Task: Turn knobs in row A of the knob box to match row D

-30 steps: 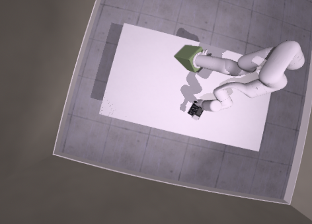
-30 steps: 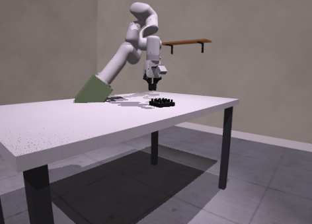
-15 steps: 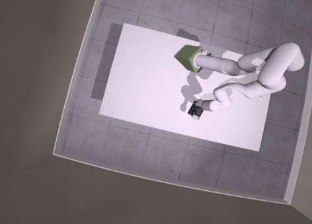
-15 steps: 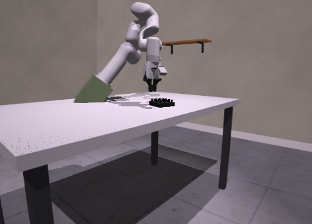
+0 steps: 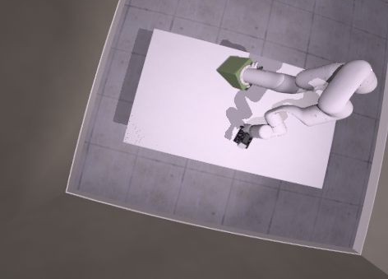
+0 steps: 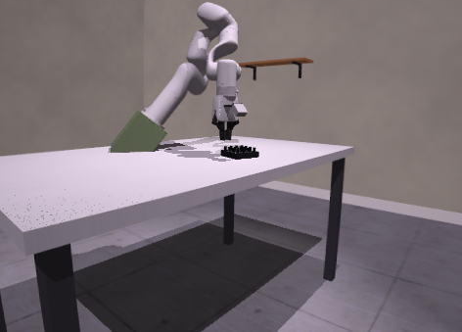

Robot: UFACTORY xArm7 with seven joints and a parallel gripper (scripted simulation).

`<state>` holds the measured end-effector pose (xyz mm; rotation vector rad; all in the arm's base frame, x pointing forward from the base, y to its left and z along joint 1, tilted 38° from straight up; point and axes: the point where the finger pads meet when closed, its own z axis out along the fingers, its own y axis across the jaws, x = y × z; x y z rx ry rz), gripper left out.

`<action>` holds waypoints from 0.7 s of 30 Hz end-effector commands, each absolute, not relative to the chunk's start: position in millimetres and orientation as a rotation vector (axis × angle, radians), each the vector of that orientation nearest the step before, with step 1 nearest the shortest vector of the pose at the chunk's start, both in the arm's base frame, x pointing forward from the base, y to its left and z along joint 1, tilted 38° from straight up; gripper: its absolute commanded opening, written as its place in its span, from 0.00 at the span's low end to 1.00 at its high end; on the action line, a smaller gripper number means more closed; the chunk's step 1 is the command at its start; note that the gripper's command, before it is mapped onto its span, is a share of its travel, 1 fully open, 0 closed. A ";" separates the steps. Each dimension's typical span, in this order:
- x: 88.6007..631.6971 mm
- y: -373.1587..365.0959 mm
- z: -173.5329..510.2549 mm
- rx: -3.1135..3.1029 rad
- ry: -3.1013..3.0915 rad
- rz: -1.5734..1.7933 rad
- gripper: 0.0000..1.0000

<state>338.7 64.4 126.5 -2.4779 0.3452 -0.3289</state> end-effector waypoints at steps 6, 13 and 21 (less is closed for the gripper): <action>342.9 68.7 120.1 -2.476 0.346 -0.334 0.19; 345.1 72.3 114.8 -2.476 0.346 -0.334 0.19; 346.2 74.1 112.1 -2.476 0.346 -0.334 0.19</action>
